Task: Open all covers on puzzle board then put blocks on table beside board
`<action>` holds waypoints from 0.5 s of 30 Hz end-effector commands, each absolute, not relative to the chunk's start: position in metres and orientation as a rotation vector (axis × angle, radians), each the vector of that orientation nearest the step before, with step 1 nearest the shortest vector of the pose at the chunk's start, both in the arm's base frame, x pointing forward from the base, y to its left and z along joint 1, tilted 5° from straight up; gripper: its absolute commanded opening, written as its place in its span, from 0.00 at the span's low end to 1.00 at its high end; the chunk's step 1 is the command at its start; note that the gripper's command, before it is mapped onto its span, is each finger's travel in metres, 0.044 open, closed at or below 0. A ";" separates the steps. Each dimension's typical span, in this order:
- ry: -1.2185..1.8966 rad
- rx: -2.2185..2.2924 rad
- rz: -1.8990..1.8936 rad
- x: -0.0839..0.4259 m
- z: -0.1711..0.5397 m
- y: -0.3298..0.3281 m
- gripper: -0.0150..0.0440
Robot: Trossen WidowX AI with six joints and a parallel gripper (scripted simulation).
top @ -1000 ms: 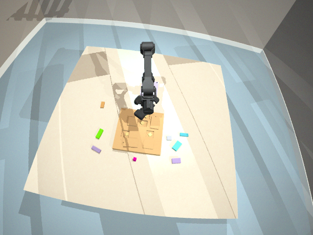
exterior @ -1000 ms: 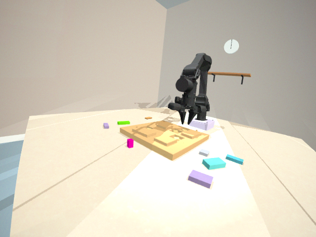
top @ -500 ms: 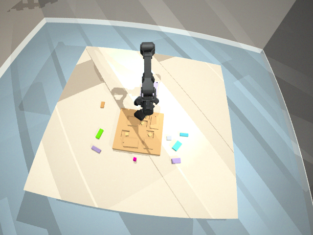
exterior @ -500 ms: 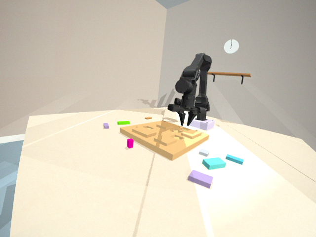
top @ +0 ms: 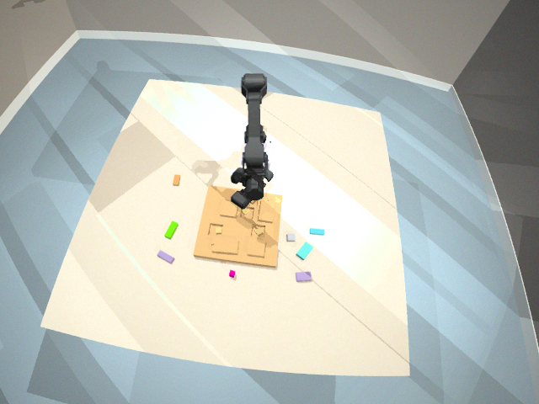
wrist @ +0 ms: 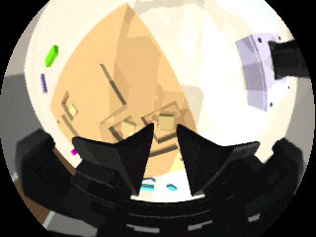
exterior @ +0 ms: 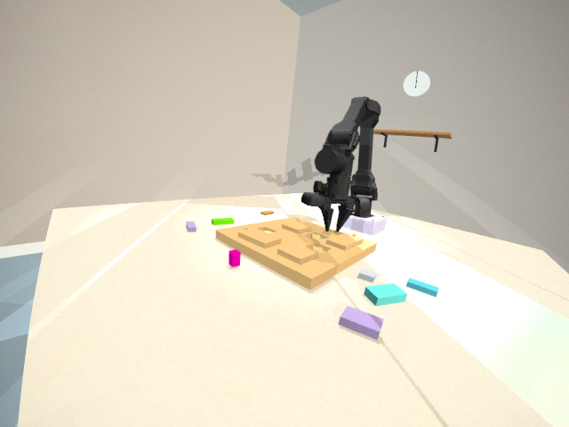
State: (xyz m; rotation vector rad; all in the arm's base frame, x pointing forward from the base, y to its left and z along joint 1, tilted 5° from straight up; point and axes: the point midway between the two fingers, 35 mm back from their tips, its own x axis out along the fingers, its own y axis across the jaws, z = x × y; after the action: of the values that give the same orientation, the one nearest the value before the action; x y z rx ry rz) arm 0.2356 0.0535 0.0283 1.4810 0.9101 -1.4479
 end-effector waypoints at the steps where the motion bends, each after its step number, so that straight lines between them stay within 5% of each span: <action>1: 0.914 1.472 -1.452 0.235 0.026 0.053 0.50; 15: 0.914 1.472 -1.452 0.235 0.018 0.052 0.50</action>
State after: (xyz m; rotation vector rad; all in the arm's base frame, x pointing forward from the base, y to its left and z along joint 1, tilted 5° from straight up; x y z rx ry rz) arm 0.2364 0.0532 0.0229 1.4825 0.9093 -1.4461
